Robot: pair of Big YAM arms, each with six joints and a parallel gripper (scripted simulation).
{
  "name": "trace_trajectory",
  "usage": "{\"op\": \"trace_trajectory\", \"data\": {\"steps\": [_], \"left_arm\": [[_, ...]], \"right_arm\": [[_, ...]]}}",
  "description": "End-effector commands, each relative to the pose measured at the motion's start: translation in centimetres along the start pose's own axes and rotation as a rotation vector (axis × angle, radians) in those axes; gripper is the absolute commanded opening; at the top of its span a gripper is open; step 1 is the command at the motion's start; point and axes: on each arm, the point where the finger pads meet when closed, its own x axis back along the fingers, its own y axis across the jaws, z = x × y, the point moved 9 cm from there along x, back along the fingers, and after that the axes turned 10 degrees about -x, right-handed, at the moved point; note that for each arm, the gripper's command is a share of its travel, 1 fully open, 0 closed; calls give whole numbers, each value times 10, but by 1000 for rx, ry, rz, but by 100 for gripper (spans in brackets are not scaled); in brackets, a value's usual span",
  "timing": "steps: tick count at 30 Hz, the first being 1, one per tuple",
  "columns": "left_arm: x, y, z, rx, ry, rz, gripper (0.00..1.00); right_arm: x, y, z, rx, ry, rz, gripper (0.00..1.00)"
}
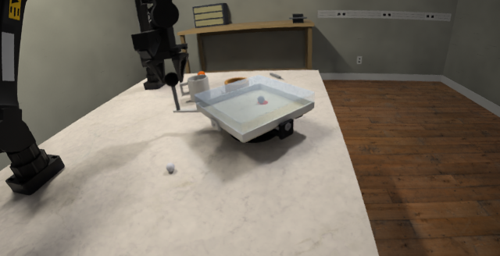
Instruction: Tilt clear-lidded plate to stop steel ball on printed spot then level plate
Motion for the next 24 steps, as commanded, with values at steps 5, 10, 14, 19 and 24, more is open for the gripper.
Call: {"op": "trace_trajectory", "data": {"steps": [5, 10, 14, 19, 24], "left_arm": [[-5, 4, -11, -3, -5, -4, 57], [-5, 4, -11, -3, -5, -4, 57], [-5, 4, -11, -3, -5, -4, 57], [-4, 4, -11, -3, -6, -5, 57], [8, 8, -14, -3, -13, -13, 57]], "right_arm": [[-6, -1, -31, -13, -66, 3, 100], [-6, -1, -31, -13, -66, 3, 100], [-6, -1, -31, -13, -66, 3, 100], [-6, -1, -31, -13, -66, 3, 100], [-6, -1, -31, -13, -66, 3, 100]]}}
